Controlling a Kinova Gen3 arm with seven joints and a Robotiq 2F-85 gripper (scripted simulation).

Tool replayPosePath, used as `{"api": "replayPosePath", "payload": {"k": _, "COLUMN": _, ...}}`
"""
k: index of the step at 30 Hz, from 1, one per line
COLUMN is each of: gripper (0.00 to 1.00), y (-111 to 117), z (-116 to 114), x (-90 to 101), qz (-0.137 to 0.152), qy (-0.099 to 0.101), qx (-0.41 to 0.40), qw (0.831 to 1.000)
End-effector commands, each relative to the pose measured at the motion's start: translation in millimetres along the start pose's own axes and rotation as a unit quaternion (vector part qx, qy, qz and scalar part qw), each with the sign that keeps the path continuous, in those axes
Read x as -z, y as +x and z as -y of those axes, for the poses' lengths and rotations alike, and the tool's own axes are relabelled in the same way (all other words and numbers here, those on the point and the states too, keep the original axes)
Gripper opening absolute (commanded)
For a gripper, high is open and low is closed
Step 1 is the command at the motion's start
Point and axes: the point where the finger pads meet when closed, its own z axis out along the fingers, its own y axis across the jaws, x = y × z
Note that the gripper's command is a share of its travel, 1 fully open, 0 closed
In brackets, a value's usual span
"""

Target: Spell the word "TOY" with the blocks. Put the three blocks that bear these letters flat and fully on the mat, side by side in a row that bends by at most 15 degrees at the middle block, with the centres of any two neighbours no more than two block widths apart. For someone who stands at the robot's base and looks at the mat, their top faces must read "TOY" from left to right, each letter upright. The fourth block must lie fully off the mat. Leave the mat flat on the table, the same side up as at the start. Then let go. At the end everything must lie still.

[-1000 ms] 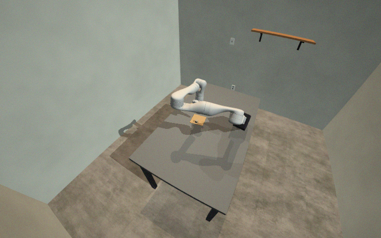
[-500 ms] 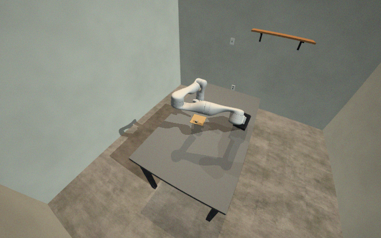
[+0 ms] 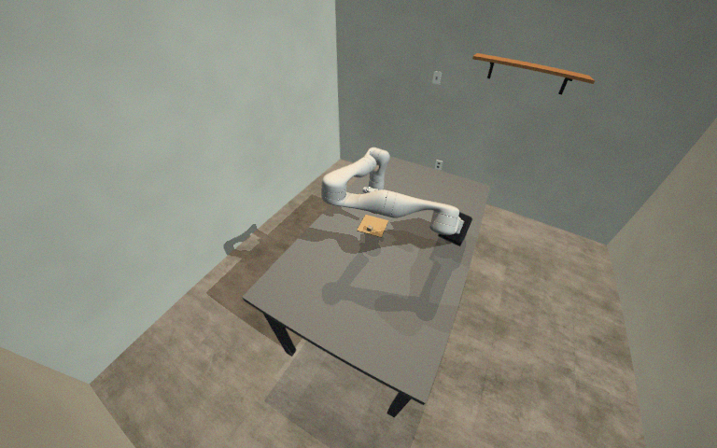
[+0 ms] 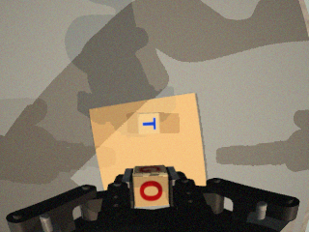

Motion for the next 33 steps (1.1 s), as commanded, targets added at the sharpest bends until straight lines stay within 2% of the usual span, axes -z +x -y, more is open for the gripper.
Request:
{"api": "replayPosePath", "payload": {"k": 1, "gripper": 0.21, "y": 0, "z": 0, "x": -3.0, "qz": 0.0, "qy": 0.0, "qx": -0.002, "qw": 1.0}}
{"api": "replayPosePath", "payload": {"k": 7, "gripper": 0.21, "y": 0, "z": 0, "x": -14.5, "qz": 0.0, "qy": 0.0, "qx": -0.002, "qw": 1.0}}
{"api": "replayPosePath", "payload": {"k": 22, "gripper": 0.21, "y": 0, "z": -2, "x": -80.4, "qz": 0.0, "qy": 0.0, "qx": -0.002, "qw": 1.0}}
{"api": "replayPosePath", "payload": {"k": 33, "gripper": 0.21, "y": 0, "z": -2, "x": -93.0, "qz": 0.0, "qy": 0.0, "qx": -0.002, "qw": 1.0}}
